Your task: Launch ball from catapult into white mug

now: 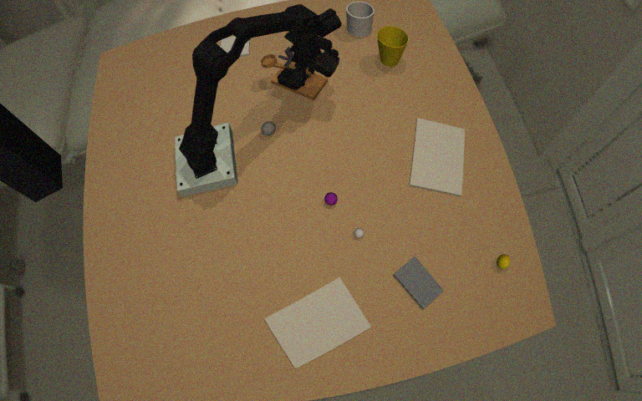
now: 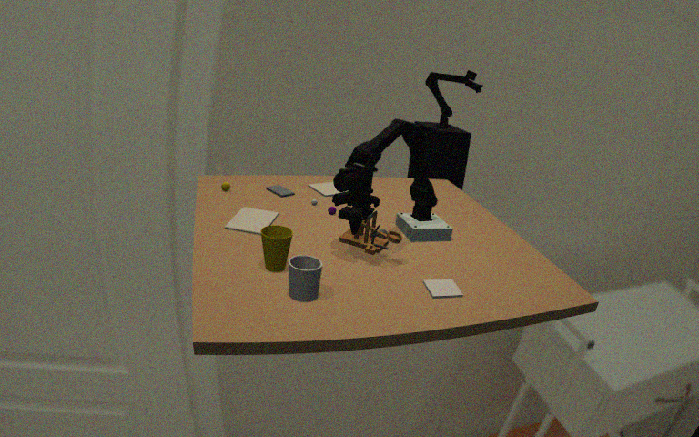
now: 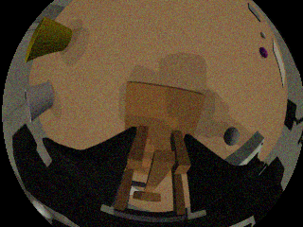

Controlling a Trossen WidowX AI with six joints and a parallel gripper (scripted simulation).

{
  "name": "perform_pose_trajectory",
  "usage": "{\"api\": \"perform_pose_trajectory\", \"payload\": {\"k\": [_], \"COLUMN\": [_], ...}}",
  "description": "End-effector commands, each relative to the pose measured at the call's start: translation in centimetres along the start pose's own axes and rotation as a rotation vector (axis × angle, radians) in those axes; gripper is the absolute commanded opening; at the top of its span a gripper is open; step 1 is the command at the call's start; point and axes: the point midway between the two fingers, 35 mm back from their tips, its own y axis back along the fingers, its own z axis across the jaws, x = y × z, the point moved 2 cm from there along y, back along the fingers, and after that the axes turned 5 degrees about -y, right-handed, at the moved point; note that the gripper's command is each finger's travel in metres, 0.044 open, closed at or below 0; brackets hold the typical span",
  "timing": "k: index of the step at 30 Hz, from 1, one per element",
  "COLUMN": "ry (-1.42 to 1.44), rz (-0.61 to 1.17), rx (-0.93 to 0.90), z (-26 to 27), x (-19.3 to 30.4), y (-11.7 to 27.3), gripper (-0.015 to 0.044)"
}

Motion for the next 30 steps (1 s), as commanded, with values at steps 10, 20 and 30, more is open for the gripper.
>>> {"api": "perform_pose_trajectory", "payload": {"k": [10,20,30], "ry": [0.277,0.277,0.277], "rz": [0.005,0.005,0.005], "rx": [-0.018,-0.018,-0.018], "z": [3.4,3.6,3.6], "x": [6.7,6.7,6.7], "y": [0.4,-0.9,-2.5], "gripper": [0.0,0.0,0.0]}}
